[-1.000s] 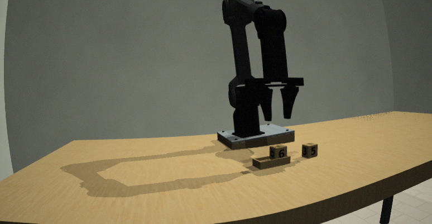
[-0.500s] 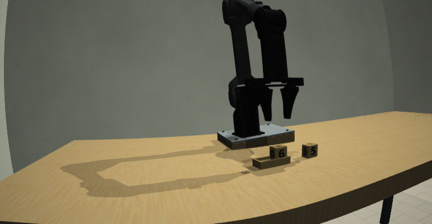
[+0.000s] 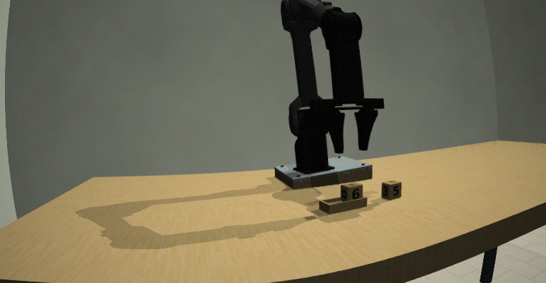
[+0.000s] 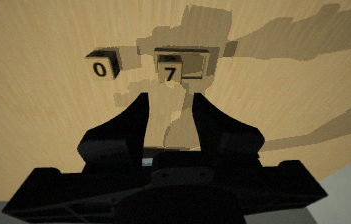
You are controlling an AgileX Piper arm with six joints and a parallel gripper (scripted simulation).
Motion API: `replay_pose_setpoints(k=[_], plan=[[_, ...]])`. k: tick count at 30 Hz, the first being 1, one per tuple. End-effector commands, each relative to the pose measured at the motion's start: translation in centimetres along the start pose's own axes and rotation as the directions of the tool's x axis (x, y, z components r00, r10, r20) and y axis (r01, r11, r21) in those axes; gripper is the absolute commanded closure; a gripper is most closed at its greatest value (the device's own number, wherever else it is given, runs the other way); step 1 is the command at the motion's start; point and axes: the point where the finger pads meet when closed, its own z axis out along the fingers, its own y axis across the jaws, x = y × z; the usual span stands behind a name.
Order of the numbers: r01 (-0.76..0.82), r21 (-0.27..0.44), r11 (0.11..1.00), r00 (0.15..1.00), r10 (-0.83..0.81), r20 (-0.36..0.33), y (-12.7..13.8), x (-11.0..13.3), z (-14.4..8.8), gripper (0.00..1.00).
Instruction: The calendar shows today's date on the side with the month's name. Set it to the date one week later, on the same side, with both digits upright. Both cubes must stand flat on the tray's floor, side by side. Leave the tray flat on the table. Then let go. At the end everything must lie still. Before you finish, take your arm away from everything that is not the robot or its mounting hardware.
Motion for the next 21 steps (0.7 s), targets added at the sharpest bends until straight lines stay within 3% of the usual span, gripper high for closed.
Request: replay_pose_setpoints(k=[1, 21], plan=[[0.000, -0.001, 1.000, 1.000, 0.000, -0.002, 0.0, 0.0, 0.2, 0.36], [0.000, -0.001, 1.000, 1.000, 0.000, -0.004, 0.0, 0.0, 2.0, 0.36]])
